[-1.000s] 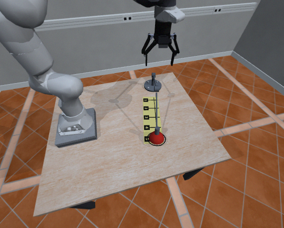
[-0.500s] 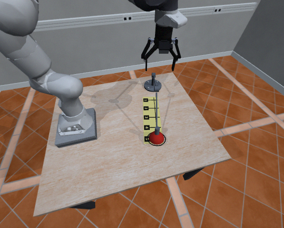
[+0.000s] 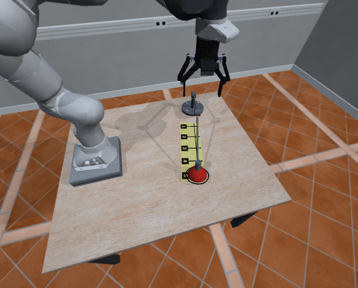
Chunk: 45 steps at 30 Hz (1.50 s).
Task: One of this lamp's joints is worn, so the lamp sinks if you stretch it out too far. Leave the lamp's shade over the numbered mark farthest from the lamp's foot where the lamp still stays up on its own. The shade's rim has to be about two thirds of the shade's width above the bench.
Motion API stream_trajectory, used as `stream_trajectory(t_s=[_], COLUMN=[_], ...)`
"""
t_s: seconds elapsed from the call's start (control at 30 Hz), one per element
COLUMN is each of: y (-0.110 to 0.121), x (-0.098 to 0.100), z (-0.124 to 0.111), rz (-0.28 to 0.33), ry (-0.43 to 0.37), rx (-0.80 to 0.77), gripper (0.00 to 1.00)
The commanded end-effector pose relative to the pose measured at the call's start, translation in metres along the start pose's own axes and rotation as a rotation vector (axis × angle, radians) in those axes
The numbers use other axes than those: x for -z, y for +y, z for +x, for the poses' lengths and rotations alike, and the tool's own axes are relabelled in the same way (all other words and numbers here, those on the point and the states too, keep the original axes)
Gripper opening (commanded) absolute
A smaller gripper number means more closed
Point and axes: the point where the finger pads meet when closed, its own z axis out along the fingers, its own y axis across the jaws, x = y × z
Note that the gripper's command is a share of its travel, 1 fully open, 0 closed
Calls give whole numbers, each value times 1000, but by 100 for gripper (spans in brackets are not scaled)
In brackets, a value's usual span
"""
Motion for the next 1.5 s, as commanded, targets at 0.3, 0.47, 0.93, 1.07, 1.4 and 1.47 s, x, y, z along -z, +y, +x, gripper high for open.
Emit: stream_trajectory(t_s=[0.3, 0.47, 0.93, 1.07, 1.4, 1.47], y=[2, 3, 6, 5, -1, -2], x=[0, 0, 1, 1, 4, 4], z=[48, 59, 112, 115, 131, 134], rz=[0, 0, 3, 3, 6, 6], ry=[1, -1, -8, -9, -13, -14], rx=[2, -2, -21, -25, -41, -44], gripper=[100, 100, 100, 100, 100, 100])
